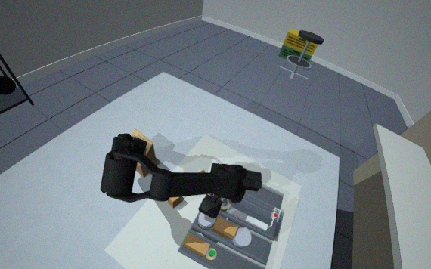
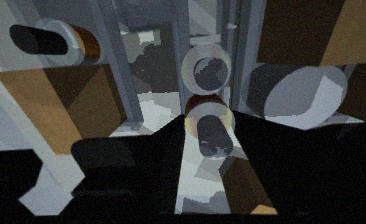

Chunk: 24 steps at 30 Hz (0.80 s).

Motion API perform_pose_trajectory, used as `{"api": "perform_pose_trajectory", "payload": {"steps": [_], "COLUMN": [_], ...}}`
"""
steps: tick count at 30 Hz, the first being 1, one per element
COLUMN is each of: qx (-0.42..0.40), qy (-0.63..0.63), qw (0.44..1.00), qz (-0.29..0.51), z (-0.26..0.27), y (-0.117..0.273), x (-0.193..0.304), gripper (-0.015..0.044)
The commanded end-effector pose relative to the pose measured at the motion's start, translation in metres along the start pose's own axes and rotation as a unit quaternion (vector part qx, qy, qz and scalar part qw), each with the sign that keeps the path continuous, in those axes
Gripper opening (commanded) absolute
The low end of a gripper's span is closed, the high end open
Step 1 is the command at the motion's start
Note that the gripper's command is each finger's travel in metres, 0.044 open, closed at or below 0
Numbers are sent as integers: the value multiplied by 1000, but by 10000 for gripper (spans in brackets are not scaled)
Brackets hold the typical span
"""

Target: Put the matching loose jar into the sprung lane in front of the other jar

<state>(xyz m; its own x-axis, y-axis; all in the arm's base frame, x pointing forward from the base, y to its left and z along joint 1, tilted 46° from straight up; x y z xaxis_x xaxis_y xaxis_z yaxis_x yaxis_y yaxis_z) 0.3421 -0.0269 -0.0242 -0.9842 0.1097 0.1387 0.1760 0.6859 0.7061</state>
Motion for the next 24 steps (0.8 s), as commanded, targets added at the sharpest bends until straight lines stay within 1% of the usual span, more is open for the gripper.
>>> {"api": "perform_pose_trajectory", "payload": {"steps": [1,24], "qx": [3,3], "qy": [-6,-6], "qw": [1000,1000], "qz": [-9,-9], "z": [-1,-1], "y": [2,-2], "x": [-6,-7], "gripper": [0,0]}}
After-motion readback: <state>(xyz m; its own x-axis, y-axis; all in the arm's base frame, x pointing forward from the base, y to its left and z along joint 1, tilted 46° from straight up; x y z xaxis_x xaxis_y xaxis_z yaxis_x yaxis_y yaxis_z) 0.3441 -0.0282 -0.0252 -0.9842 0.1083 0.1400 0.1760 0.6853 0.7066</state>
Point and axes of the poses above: the point midway between the two fingers, 35 mm back from their tips, its own y axis back along the fingers, its own z axis across the jaws, x = y × z, the point moved 6 cm from there along y, back along the fingers, and after that the axes turned 1 degree about y, right-handed, at the moved point
